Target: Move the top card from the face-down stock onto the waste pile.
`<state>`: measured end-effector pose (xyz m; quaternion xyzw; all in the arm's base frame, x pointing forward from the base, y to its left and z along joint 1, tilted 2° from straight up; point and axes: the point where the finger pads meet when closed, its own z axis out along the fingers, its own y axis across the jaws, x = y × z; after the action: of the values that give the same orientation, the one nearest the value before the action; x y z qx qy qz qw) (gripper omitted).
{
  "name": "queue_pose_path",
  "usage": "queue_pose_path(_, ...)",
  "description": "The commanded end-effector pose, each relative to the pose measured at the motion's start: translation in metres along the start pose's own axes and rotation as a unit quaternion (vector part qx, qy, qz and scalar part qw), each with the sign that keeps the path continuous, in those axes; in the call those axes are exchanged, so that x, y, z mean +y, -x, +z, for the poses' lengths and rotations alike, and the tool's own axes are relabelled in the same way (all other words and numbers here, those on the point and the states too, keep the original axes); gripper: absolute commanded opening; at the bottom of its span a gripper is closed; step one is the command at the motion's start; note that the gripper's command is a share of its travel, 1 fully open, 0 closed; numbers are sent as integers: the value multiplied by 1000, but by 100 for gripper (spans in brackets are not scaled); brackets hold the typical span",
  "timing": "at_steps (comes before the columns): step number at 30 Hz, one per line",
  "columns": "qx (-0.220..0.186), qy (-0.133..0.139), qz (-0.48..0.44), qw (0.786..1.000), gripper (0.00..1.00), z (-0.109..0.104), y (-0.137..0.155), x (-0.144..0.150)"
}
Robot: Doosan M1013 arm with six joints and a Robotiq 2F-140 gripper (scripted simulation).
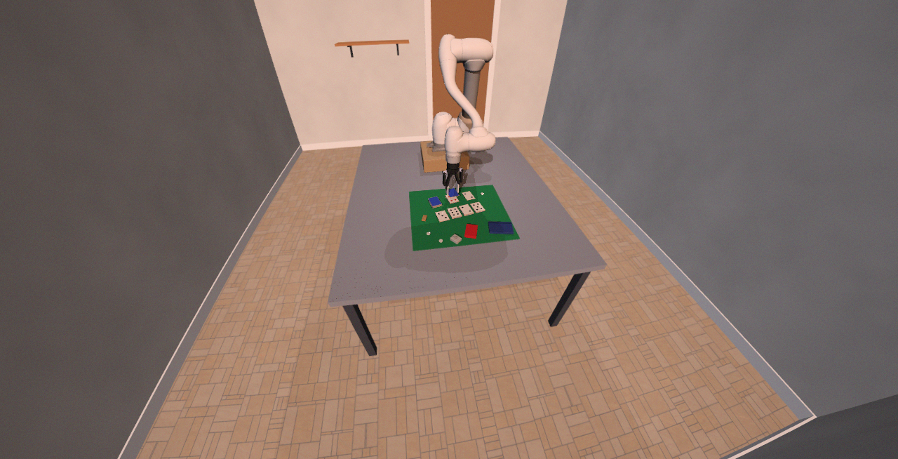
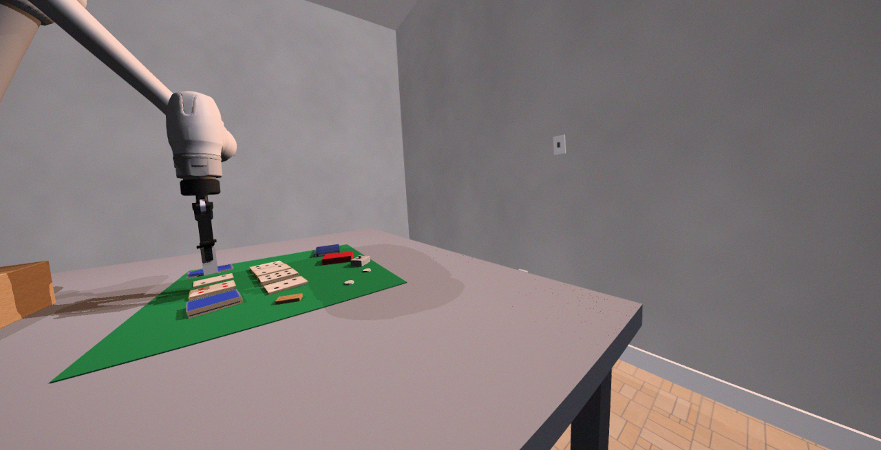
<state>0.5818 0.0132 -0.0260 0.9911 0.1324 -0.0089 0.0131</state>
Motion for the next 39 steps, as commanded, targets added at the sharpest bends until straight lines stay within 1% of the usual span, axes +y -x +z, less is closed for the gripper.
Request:
queue_pose_path(1, 0, 0, 0, 1000, 43, 3, 0, 0)
queue_pose_path(5, 0, 0, 0, 1000, 43, 6, 0, 0)
queue_pose_path(20, 0, 0, 0, 1000, 43, 31, 0, 0)
queue_pose_path(29, 0, 0, 0, 1000, 43, 37, 0, 0)
queue_pose_path(39, 0, 0, 0, 1000, 43, 38, 0, 0)
